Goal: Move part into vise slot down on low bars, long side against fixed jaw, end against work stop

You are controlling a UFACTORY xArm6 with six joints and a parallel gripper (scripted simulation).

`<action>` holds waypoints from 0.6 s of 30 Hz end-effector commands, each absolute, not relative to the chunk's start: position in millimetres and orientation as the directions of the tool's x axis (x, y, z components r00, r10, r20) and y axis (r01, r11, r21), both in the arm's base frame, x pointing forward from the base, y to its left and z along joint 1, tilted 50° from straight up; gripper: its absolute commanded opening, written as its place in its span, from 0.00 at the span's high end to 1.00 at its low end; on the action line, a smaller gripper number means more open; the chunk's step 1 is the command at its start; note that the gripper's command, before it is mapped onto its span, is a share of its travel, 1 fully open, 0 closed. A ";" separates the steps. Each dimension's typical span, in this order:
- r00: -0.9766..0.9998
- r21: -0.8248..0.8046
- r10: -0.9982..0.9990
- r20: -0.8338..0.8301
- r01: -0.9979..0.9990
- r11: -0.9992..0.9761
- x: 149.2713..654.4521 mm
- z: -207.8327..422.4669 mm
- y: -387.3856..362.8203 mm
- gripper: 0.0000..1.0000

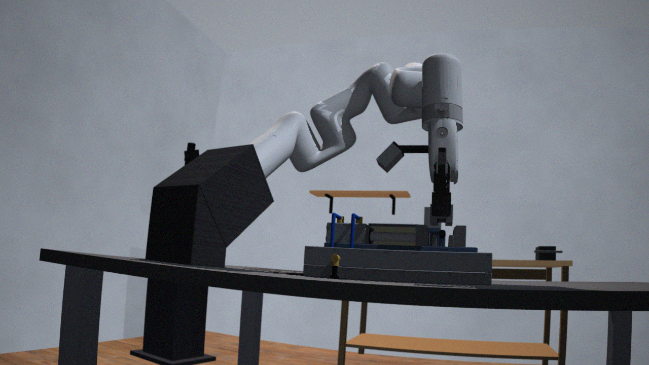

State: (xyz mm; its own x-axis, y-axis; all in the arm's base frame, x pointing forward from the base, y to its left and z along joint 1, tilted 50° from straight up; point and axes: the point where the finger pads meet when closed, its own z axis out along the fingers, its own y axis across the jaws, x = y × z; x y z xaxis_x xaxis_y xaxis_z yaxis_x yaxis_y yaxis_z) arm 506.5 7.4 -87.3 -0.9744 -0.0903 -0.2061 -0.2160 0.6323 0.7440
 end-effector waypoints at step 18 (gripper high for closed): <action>-0.974 0.742 -0.089 -0.209 -0.217 0.634 508.0 -89.3 9.5 1.00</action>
State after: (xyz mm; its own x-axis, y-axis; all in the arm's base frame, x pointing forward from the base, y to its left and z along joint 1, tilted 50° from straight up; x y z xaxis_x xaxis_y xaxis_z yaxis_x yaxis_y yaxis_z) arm 506.7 9.9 -89.4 -0.9744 -0.0902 -0.2061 -0.2160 0.6323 0.7440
